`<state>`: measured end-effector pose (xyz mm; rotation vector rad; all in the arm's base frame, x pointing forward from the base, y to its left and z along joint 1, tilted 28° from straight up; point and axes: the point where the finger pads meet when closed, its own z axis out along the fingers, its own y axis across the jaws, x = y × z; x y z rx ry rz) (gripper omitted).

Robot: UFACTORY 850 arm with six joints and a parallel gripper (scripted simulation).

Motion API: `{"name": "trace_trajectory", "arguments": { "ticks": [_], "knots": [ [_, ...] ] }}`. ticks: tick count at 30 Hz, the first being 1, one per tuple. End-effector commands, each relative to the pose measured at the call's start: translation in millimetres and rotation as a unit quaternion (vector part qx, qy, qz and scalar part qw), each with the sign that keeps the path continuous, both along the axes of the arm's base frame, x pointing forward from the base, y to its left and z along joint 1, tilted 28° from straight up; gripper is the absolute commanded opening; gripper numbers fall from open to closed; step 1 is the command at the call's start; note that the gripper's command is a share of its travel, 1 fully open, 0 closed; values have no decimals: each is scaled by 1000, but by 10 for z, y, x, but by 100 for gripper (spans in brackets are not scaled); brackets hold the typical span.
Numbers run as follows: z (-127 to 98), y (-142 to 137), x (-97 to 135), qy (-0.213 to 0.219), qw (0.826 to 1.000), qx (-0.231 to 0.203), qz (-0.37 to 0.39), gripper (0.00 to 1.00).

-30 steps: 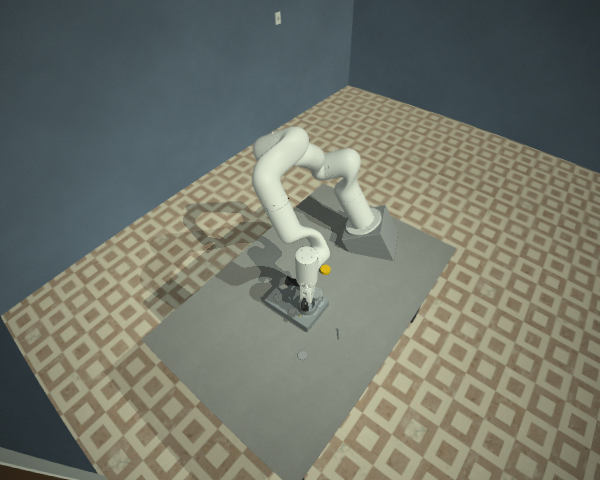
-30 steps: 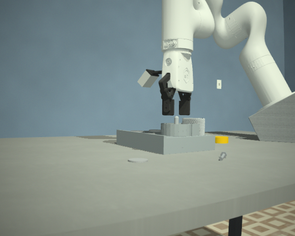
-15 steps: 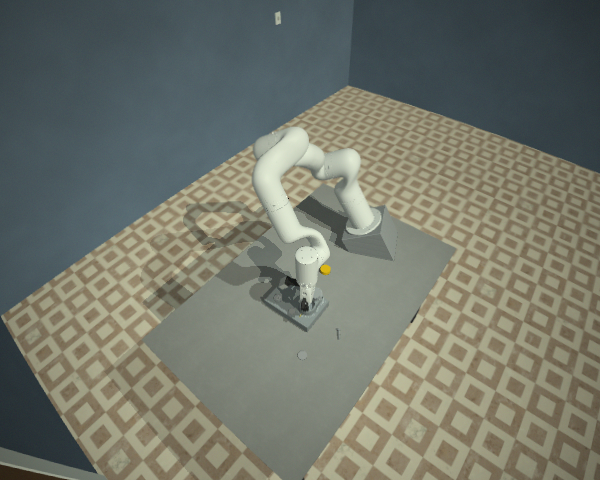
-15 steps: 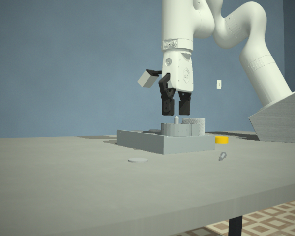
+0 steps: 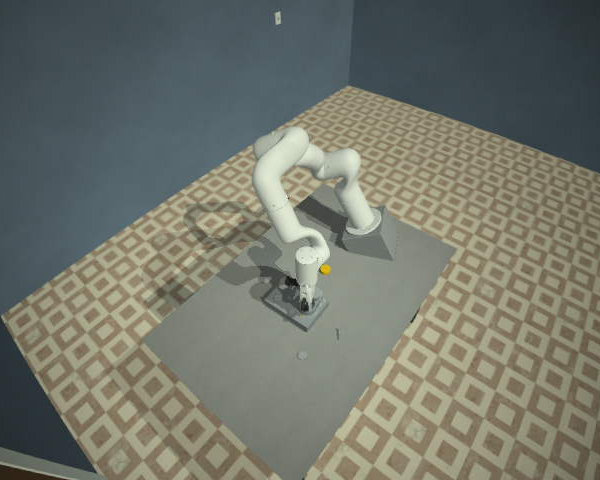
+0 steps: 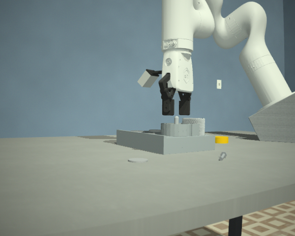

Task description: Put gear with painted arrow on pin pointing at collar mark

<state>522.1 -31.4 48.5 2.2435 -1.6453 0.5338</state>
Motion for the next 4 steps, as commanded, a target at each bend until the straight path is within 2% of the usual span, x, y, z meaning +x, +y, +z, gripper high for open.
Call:
{"name": "trace_trajectory", "arguments": {
  "ticks": [1, 4],
  "knots": [
    [6, 3, 7, -1, 1000, 0, 0, 100],
    [6, 3, 7, -1, 1000, 0, 0, 100]
  ]
}}
